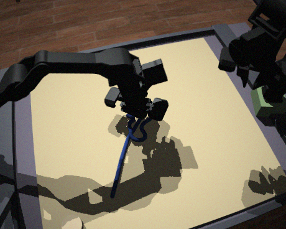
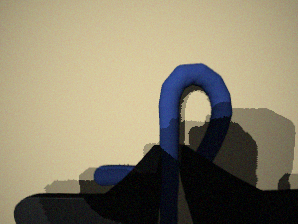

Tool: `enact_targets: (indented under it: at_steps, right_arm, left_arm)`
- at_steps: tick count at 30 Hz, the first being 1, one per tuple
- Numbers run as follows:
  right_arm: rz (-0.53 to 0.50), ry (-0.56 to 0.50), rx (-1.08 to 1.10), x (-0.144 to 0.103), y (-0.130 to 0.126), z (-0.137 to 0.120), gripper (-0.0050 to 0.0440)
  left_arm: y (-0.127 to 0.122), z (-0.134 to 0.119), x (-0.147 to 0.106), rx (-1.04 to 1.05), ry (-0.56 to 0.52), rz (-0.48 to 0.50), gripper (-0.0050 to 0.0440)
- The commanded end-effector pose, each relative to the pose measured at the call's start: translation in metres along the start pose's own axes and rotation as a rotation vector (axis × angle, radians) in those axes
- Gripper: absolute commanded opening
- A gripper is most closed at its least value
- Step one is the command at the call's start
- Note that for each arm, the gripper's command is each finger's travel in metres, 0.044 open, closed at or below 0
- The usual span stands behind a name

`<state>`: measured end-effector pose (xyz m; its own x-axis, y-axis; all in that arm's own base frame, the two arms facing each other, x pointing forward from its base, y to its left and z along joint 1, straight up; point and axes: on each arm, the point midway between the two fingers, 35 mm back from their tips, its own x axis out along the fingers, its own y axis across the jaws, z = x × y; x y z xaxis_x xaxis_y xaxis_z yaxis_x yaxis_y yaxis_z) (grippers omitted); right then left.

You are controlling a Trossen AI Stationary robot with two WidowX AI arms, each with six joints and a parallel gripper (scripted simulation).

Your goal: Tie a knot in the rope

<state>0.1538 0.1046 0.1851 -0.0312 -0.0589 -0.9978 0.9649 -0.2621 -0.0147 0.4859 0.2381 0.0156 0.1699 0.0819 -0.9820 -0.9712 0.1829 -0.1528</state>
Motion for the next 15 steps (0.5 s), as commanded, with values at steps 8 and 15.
enact_targets:
  at_steps: [8, 15]
  right_arm:
    - [0.012, 0.007, 0.002, -0.003, 0.000, 0.001, 0.0100]
    - [0.012, 0.007, 0.002, -0.003, 0.000, 0.001, 0.0100]
  left_arm:
    - [-0.006, 0.005, -0.016, -0.003, -0.025, -0.030, 0.0050]
    - [-0.007, 0.005, -0.027, -0.003, -0.031, -0.039, 0.0050]
